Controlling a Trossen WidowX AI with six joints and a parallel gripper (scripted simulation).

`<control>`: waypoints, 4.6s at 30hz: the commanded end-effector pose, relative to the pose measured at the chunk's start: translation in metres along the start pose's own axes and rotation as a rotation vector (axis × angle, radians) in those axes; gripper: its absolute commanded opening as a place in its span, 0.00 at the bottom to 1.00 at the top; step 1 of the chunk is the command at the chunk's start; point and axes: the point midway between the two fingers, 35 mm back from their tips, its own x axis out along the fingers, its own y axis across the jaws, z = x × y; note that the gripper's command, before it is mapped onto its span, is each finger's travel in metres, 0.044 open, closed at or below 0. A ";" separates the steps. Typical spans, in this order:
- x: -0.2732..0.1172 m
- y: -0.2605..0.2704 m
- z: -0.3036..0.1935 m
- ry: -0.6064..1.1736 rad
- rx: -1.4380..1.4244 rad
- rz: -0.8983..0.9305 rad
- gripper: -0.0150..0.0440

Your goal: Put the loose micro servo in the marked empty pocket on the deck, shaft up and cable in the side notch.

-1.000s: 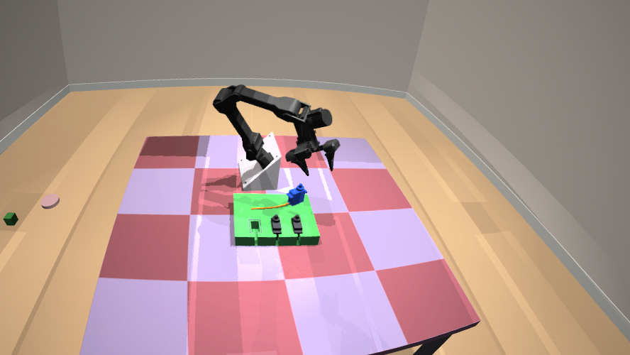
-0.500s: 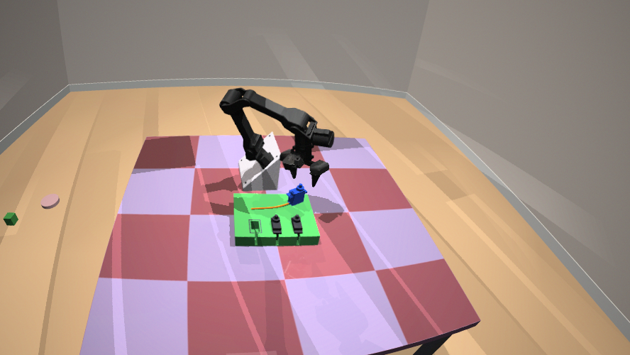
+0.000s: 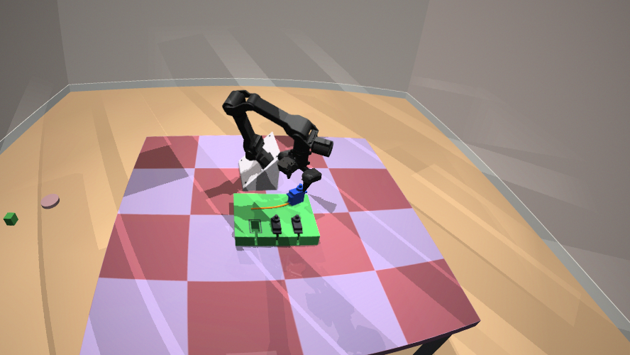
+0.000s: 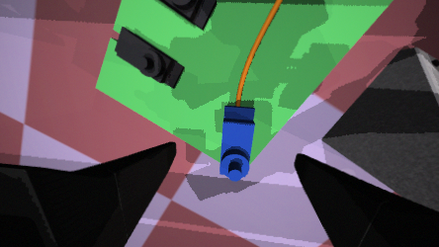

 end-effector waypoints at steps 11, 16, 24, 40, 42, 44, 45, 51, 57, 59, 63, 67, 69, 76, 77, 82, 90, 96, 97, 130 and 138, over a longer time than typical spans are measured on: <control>0.027 -0.003 0.001 -0.006 0.001 -0.009 1.00; 0.035 -0.003 0.002 -0.007 0.001 -0.009 1.00; 0.042 -0.003 0.002 -0.007 0.002 -0.009 0.91; 0.042 -0.003 0.002 -0.007 0.002 -0.009 0.37; 0.039 -0.003 0.002 -0.007 0.002 -0.009 0.28; 0.033 -0.003 0.002 -0.006 0.001 -0.009 0.25; 0.029 -0.003 0.002 -0.006 0.001 -0.009 0.25; 0.012 -0.010 0.005 -0.006 0.001 -0.010 0.25; 0.012 -0.012 0.008 -0.006 0.001 -0.010 0.25; 0.012 -0.012 0.009 -0.006 0.001 -0.010 0.25; 0.012 -0.010 0.011 -0.006 0.001 -0.010 0.25; 0.012 0.002 0.017 -0.007 0.001 -0.009 0.25; 0.012 0.009 0.021 -0.007 0.002 -0.009 0.25; 0.012 0.022 0.029 -0.007 0.002 -0.009 0.25; 0.012 0.022 0.030 -0.007 0.002 -0.009 0.25; 0.012 0.015 0.043 -0.008 0.002 -0.009 0.25; 0.011 -0.003 0.075 -0.009 0.001 -0.010 0.25; 0.011 -0.017 0.100 -0.010 0.001 -0.011 0.25; 0.011 -0.019 0.105 -0.010 0.001 -0.011 0.25; 0.010 -0.048 0.155 -0.009 -0.528 -0.016 0.25; 0.010 -0.048 0.155 -0.007 -0.805 -0.017 0.25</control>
